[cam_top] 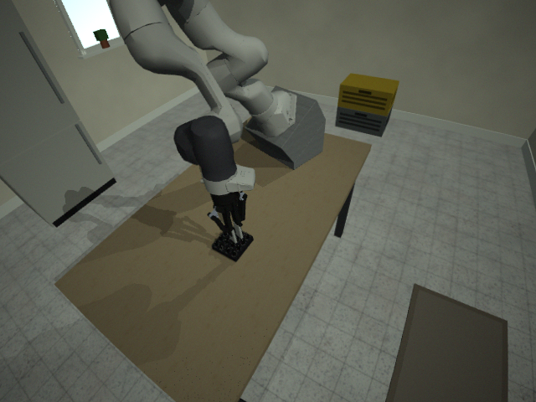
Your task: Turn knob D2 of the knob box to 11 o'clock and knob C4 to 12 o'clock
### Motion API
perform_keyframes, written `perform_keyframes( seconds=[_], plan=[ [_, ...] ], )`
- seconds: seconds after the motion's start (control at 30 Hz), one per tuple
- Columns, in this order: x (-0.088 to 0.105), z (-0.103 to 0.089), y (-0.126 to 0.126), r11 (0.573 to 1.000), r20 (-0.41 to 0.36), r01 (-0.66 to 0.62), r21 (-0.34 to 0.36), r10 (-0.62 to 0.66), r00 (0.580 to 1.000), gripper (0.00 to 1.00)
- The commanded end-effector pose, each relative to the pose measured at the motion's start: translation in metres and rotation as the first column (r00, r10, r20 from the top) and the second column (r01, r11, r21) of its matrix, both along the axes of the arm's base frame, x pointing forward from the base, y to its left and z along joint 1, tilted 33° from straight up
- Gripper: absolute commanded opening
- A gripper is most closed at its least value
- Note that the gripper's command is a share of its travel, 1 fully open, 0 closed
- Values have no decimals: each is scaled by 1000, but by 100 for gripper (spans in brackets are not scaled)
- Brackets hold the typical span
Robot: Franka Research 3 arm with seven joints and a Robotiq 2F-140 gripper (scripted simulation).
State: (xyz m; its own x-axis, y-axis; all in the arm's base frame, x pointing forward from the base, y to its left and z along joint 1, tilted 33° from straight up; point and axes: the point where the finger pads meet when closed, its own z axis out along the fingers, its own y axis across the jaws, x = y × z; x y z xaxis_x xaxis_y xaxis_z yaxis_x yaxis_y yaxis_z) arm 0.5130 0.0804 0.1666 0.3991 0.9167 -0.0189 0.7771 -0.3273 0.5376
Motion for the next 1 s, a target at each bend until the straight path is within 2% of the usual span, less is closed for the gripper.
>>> perform_keyframes(
  seconds=[0.0, 0.97],
  plan=[
    [4, -2, -1, 1000, 5, 1, 3, -1, 1000, 12],
    [18, -27, -8, 1000, 5, 1, 3, -1, 1000, 12]
  ],
)
